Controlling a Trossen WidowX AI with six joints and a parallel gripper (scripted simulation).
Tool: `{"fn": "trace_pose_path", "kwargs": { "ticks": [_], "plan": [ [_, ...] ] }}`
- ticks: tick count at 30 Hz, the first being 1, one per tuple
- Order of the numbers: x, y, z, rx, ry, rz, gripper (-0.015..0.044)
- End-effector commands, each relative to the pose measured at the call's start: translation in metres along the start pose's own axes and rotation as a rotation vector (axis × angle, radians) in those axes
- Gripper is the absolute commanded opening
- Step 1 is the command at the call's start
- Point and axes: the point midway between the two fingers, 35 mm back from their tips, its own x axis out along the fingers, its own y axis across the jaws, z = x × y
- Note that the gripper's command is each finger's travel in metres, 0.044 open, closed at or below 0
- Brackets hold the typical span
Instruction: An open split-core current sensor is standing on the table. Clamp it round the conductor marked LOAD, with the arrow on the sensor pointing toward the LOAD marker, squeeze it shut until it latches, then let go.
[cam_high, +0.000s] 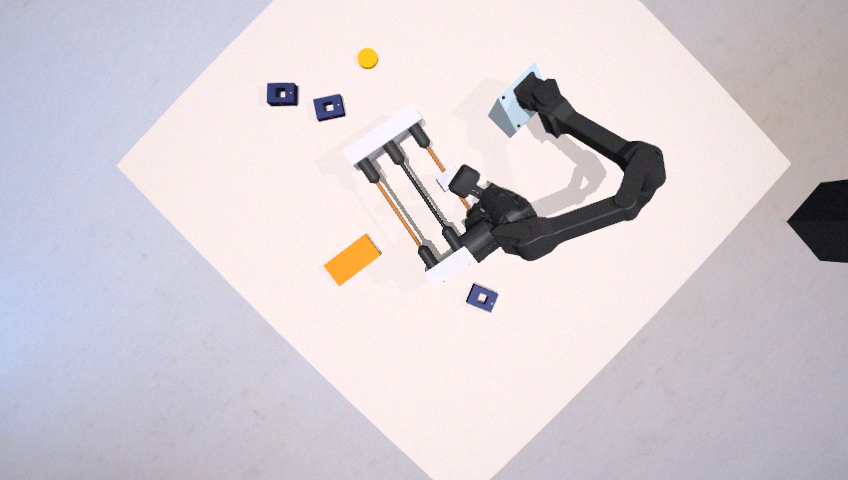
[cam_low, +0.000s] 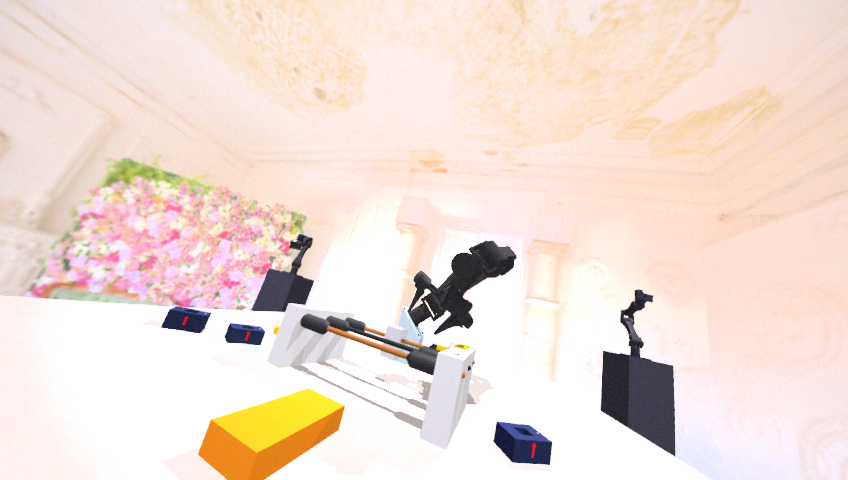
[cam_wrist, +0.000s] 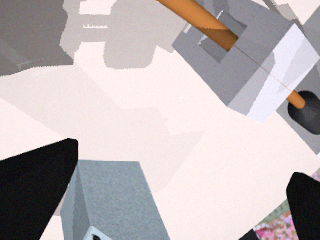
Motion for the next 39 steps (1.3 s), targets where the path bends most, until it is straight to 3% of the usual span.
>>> {"fn": "trace_pose_path", "kwargs": {
  "ticks": [1, 17, 29, 39],
  "plan": [
    [-0.008, 0.026, -0.013, 0.583, -0.139, -0.261, 0.0440],
    [-0.023, 0.050, -0.020, 1.160, -0.492, -0.300, 0.0440],
    [-0.034, 0.064, -0.024, 1.613, -0.764, -0.121, 0.0440],
    [-0.034, 0.065, -0.024, 1.643, -0.777, -0.105, 0.0440]
  ]
}}
